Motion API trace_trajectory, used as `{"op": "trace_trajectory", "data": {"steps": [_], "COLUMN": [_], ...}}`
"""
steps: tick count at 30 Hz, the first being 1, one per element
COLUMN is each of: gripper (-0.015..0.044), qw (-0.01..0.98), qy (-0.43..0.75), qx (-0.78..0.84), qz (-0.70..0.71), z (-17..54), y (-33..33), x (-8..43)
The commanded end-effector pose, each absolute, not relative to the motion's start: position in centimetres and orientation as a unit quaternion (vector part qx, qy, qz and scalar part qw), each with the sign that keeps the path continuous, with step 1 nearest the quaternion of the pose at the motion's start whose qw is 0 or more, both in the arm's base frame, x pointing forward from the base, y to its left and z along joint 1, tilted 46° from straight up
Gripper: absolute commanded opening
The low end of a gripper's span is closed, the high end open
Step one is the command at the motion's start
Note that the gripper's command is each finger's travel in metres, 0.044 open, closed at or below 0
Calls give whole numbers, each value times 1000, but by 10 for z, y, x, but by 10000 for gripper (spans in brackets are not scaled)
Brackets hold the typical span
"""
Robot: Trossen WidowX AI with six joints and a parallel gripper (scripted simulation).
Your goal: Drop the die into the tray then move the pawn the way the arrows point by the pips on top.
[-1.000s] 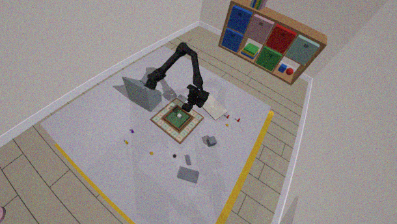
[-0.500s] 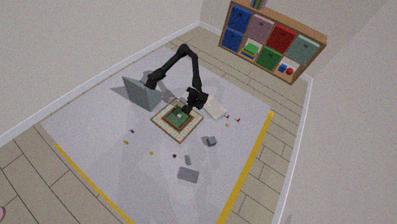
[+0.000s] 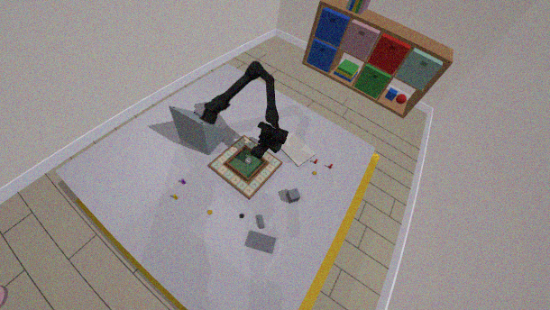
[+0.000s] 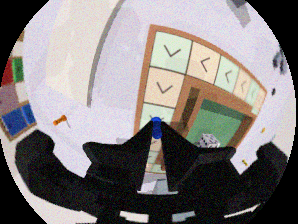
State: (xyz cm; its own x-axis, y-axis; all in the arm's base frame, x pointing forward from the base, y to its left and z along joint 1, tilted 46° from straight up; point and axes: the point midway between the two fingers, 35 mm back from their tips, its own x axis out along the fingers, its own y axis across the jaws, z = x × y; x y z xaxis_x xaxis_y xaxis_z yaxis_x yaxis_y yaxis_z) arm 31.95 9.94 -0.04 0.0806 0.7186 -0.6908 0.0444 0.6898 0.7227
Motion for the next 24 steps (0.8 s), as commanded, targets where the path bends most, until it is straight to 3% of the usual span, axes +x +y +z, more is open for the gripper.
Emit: {"op": "trace_trajectory", "data": {"steps": [1, 24], "gripper": [0, 0], "qw": [667, 668], "qy": [631, 632], "qx": [305, 303], "qz": [252, 250], "z": [-1, 83], "y": [101, 7], "x": [318, 307]}}
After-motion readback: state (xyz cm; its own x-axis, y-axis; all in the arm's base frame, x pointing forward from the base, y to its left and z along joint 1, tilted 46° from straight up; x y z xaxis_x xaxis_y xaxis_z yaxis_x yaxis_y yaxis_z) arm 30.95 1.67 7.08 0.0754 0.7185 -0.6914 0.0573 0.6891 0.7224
